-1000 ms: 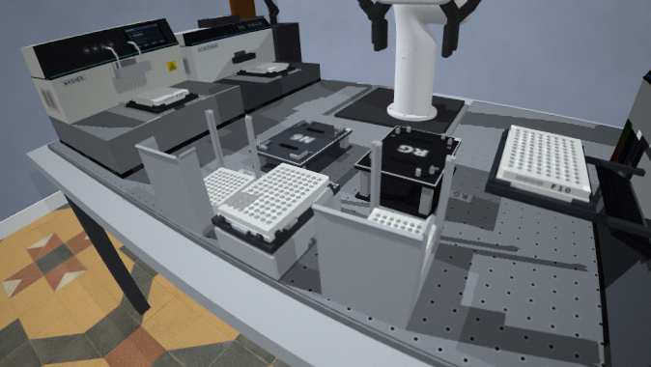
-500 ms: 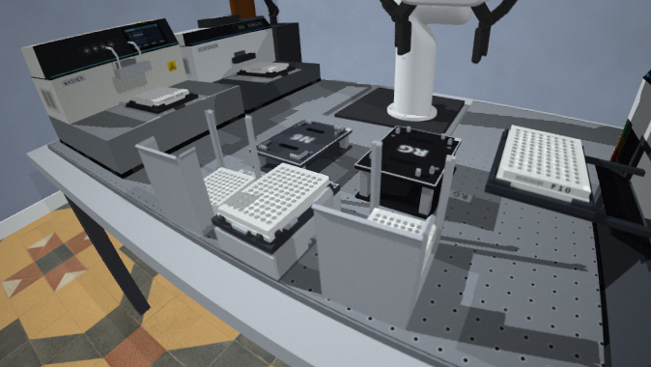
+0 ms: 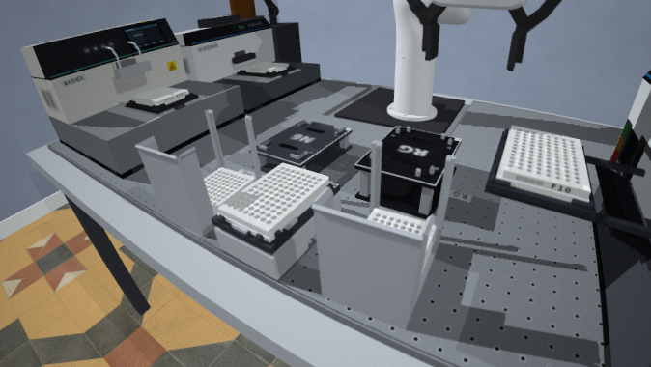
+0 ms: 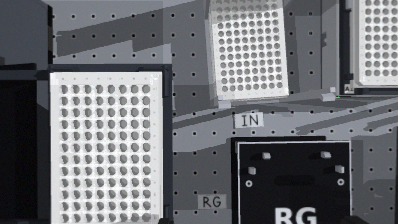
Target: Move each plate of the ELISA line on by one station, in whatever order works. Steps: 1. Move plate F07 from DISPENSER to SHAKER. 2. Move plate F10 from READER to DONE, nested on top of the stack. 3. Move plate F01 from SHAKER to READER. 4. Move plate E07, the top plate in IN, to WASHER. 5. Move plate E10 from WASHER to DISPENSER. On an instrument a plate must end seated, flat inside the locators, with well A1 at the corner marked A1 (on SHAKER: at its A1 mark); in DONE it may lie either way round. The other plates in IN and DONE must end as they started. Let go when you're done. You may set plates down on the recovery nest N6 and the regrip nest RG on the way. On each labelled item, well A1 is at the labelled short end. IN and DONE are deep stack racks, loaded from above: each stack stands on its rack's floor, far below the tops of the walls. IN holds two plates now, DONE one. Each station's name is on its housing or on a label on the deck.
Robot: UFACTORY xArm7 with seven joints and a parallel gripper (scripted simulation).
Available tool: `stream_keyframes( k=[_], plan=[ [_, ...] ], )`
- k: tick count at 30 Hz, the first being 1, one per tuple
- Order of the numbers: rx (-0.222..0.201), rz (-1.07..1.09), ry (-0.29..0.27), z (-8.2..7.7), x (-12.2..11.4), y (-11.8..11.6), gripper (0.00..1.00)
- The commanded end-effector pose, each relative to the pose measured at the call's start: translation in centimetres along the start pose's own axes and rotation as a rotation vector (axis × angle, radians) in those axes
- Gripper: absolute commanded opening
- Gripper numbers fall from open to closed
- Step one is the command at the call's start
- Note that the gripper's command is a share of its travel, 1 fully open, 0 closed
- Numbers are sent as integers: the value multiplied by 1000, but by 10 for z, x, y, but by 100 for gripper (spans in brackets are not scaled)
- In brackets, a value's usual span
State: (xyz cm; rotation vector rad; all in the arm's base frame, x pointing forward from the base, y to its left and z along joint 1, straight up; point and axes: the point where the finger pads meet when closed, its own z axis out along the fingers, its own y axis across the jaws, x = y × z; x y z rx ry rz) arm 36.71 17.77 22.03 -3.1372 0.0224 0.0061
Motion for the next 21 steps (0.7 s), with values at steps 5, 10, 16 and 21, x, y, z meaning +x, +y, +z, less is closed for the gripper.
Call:
stream_keyframes(
  k=[5,10,16,21],
  plan=[
    [0,1,3,-1,10,-23,100],
    [0,1,3,-1,15,-39,100],
    [0,3,3,-1,18,-48,100],
    [0,3,3,-1,24,-64,100]
  ],
)
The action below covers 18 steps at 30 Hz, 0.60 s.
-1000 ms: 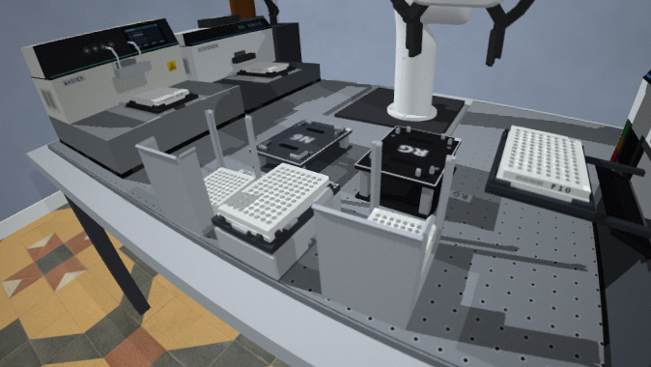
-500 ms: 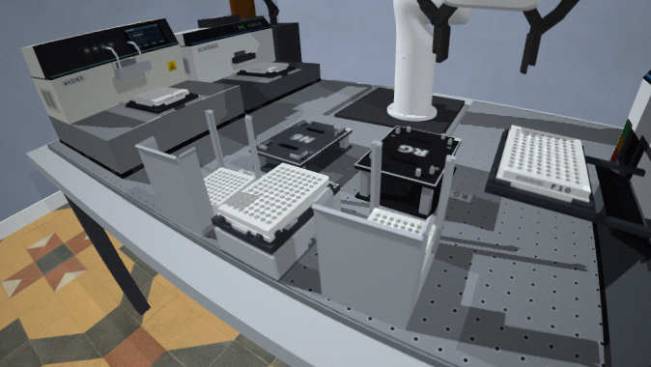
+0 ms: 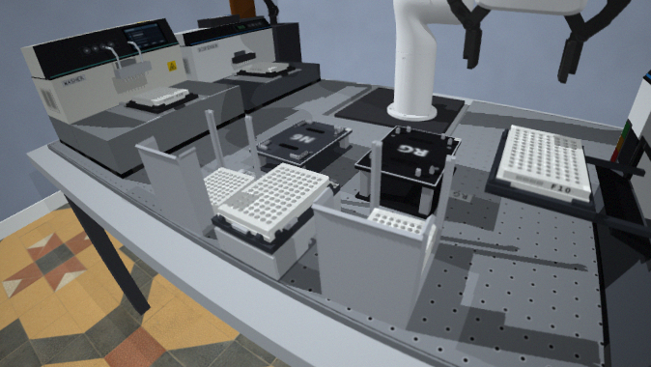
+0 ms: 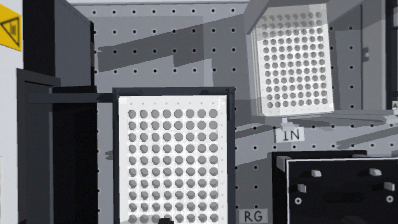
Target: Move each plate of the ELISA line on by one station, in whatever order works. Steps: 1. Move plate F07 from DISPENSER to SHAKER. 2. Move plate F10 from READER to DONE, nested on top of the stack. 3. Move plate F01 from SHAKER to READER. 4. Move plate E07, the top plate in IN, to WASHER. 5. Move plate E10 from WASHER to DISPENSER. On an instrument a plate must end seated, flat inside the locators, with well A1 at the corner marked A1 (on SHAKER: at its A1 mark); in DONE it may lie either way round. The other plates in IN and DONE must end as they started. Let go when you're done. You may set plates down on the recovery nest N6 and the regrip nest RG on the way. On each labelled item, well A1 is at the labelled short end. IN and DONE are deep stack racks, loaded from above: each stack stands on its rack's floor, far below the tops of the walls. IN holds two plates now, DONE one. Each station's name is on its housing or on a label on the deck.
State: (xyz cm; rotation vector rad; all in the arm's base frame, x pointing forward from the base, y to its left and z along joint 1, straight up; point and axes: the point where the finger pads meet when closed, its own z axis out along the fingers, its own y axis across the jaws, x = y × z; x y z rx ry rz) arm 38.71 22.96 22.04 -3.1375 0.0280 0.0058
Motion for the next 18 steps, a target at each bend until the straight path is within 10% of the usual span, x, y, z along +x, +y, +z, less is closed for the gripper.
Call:
stream_keyframes(
  k=[1,18],
  plan=[
    [1,0,3,-1,6,-15,100],
    [1,0,3,-2,18,-49,100]
  ],
)
